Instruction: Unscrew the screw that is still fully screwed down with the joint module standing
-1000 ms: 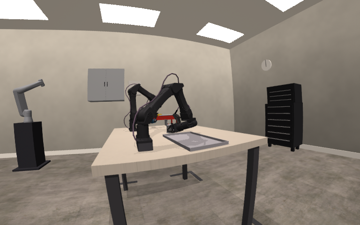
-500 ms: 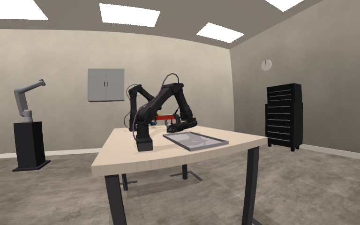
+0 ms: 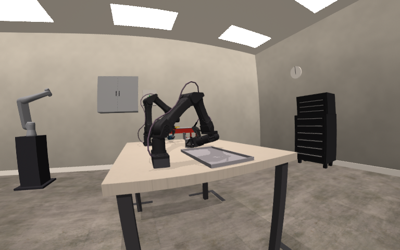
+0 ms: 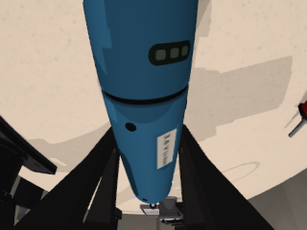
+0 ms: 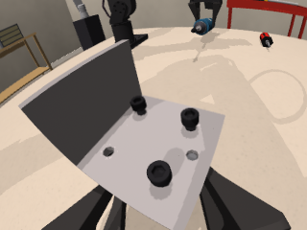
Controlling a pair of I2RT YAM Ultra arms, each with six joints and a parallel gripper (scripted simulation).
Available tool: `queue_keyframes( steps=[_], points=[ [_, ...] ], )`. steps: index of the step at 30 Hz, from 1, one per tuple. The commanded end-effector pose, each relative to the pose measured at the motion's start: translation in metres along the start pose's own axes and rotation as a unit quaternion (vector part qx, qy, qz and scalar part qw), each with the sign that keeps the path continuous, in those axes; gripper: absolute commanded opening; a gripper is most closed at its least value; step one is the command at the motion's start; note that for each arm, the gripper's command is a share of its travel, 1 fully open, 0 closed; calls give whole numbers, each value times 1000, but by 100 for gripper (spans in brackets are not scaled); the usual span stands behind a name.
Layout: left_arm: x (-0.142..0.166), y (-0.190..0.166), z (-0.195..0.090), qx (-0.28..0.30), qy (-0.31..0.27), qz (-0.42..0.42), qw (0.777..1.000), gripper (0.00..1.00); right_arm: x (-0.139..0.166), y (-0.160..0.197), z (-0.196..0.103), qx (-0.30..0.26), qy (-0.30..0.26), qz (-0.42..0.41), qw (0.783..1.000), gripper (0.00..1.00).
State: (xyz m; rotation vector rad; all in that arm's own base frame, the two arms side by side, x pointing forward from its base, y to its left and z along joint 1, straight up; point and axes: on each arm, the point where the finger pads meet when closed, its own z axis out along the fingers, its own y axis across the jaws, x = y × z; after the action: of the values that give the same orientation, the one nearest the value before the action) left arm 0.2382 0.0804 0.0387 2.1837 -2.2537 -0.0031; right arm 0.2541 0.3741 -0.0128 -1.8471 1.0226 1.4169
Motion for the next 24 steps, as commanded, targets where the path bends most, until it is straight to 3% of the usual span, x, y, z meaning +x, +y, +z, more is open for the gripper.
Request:
queue_keyframes(
  steps=[1, 6, 9, 12, 20, 24],
  points=[
    [0, -2, -2, 6, -2, -1, 1000, 42, -12, -5, 2, -4, -15, -13, 1000, 59],
    [3, 1, 9, -5, 3, -2, 1000, 42, -12, -5, 2, -4, -15, -13, 1000, 59],
    [0, -6, 1, 16, -5, -2, 1000, 42, -12, -5, 2, -4, -15, -13, 1000, 59],
    [3, 2, 14, -5, 3, -2, 1000, 42, -12, -5, 2, -4, -15, -13, 1000, 59],
    [-3, -14, -1, 29, -9, -2, 1000, 42, -12, -5, 2, -4, -15, -13, 1000, 59],
    [3, 2, 18, -2, 2, -2, 1000, 42, -12, -5, 2, -4, -15, -13, 1000, 59]
  ],
)
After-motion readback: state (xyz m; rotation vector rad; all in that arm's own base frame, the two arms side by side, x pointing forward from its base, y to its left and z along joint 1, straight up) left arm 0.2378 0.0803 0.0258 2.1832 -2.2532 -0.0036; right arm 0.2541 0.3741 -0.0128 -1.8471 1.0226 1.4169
